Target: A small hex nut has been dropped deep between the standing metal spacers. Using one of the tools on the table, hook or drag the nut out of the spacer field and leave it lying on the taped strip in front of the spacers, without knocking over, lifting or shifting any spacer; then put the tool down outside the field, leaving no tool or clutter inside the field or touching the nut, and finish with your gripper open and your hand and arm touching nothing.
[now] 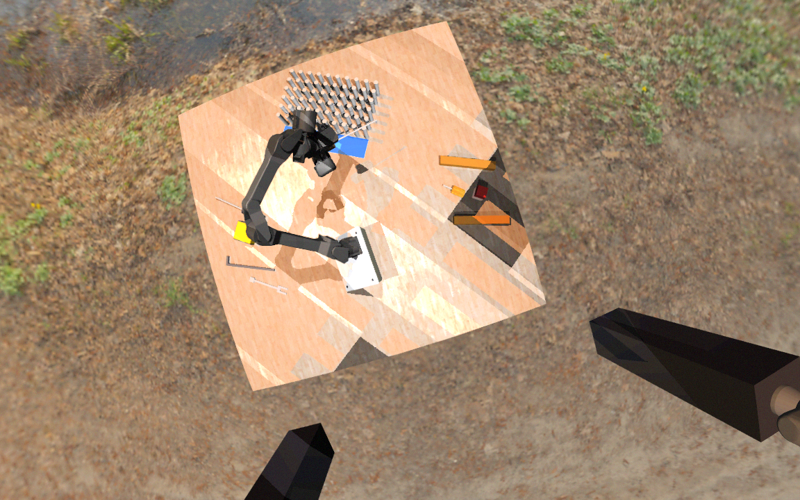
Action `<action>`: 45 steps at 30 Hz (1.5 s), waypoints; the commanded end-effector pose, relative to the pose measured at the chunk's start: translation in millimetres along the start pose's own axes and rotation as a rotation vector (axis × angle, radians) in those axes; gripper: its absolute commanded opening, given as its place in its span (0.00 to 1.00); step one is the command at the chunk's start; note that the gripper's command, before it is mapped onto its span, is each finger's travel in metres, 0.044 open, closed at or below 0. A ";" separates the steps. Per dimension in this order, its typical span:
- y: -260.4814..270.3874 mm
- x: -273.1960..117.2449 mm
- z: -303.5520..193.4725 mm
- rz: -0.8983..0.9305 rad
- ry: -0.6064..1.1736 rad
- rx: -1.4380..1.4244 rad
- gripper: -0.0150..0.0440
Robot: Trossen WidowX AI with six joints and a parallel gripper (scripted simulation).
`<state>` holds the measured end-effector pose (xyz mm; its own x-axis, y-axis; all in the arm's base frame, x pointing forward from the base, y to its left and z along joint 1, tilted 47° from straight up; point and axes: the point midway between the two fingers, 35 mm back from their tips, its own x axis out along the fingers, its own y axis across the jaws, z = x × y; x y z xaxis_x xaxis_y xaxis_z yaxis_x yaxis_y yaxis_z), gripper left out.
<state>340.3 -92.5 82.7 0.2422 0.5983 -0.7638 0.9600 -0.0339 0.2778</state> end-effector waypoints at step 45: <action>-36.2 41.3 -113.3 0.230 0.094 -0.787 0.25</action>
<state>296.3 15.2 120.3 0.3768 0.7162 -0.5875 0.4941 0.3811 0.7815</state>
